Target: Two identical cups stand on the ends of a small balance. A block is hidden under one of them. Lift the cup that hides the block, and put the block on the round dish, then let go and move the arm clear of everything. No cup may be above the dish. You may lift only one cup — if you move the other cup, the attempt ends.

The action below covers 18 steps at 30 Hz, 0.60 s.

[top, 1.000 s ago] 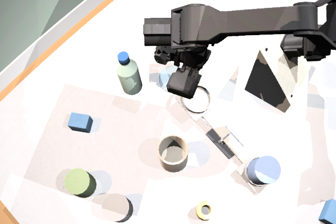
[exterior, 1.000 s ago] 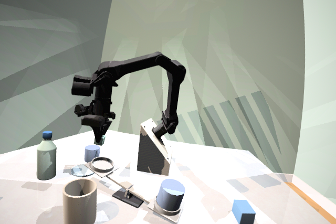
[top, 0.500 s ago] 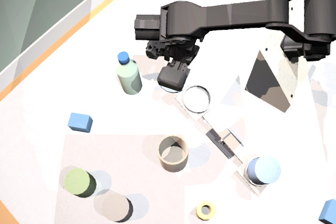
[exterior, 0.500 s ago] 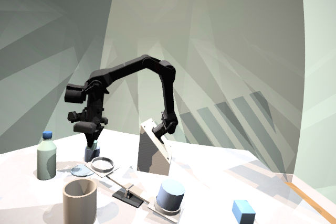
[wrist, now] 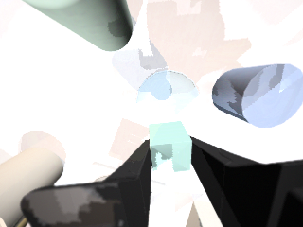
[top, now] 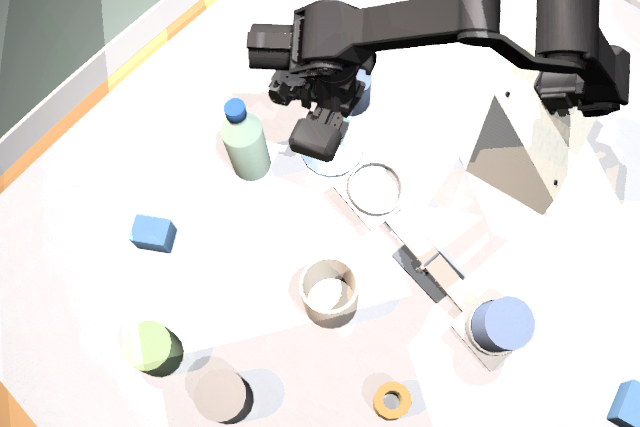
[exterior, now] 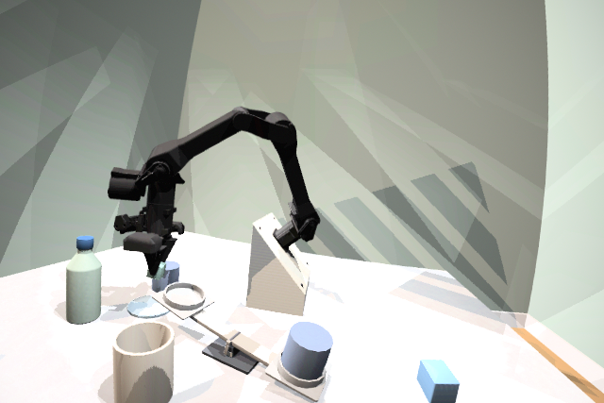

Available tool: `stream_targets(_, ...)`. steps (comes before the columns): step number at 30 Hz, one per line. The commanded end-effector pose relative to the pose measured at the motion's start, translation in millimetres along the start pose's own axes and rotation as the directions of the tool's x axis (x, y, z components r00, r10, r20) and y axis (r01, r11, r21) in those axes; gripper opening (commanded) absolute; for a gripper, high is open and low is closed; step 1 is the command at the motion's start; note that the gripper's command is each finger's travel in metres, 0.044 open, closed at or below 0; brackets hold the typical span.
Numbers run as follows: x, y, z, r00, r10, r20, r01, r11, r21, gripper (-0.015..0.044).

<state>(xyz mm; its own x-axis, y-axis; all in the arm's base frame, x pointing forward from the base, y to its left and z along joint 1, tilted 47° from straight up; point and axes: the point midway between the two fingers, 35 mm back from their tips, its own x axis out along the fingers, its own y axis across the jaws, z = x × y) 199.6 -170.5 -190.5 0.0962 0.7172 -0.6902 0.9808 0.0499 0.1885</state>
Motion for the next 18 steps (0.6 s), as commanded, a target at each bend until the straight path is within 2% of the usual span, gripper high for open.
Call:
stream_targets(1, 10, -9, 9, 1.0, -0.003, 0.003, 0.003, 1.0, -0.004, 0.0)
stream_targets(10, 25, -15, 15, 1.0, -0.004, 0.002, 0.004, 1.0, -0.003, 0.0)
stream_targets(18, 60, -15, 15, 1.0, -0.003, 0.001, 0.003, 1.0, -0.003, 0.0)
